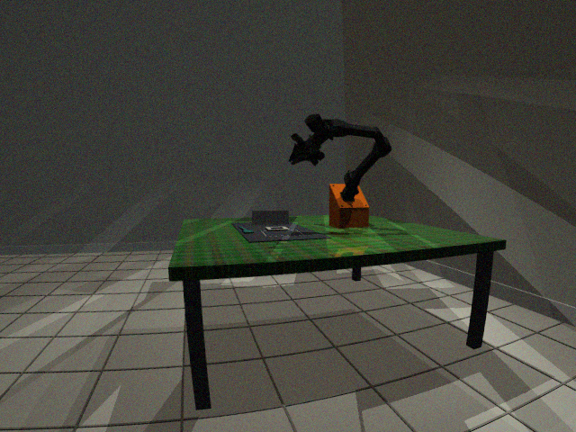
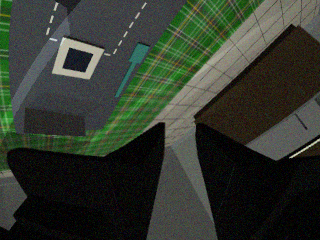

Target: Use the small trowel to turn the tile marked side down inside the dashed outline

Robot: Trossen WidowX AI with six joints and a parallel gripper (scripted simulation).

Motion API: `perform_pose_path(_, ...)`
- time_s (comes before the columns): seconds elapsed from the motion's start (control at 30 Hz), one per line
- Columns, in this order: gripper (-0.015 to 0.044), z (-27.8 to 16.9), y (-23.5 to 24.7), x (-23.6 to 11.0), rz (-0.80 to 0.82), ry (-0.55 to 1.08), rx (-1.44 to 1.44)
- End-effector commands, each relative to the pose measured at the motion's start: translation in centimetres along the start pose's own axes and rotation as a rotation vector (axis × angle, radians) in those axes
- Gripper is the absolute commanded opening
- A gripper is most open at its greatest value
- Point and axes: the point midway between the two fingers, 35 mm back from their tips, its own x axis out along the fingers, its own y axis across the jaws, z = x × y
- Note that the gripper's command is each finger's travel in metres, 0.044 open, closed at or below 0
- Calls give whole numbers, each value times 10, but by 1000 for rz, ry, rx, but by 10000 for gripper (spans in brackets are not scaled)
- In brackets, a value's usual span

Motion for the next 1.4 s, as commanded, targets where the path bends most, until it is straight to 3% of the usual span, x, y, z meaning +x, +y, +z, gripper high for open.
perform_pose_path(0.0, 100, -11, 5, 9, 33, 4, 109)
perform_pose_path(1.37, 100, -116, 102, 101, 378, 197, 1412)
